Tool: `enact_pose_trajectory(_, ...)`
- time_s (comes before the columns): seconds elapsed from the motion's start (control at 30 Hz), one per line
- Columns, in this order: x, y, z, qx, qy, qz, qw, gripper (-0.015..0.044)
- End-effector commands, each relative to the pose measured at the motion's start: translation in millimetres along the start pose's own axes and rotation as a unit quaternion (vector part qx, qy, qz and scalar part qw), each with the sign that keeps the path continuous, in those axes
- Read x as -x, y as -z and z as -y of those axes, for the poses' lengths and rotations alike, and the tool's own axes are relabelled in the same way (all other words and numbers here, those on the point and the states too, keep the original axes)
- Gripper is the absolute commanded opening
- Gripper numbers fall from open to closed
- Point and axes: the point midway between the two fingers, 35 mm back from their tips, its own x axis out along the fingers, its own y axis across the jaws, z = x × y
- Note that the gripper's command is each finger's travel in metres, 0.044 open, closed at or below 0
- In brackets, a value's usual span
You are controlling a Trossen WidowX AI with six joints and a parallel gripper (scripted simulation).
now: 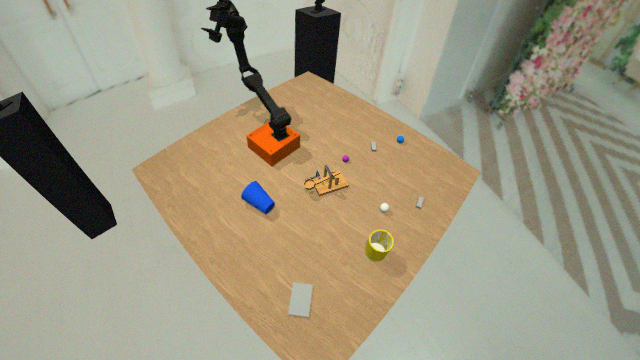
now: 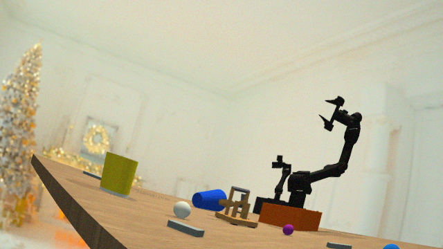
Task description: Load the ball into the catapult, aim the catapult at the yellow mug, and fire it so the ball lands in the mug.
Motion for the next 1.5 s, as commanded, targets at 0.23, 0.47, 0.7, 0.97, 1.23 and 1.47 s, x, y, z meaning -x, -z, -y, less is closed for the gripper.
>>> enact_pose_trajectory(0.23, -10, 38, -20, 0.083, -0.022, -0.036, 0.996, 0.044)
enact_pose_trajectory(0.47, -29, 89, -39, 0.127, -0.041, -0.093, 0.987, 0.044)
enact_pose_trajectory(0.7, -46, 150, -58, 0.209, -0.062, -0.15, 0.964, 0.044)
enact_pose_trajectory(0.97, -57, 215, -69, 0.29, -0.087, -0.208, 0.93, 0.044)
enact_pose_trajectory(1.23, -61, 279, -70, 0.391, -0.109, -0.258, 0.877, 0.044)
enact_pose_trajectory(1.47, -63, 337, -67, 0.468, -0.134, -0.306, 0.819, 0.044)
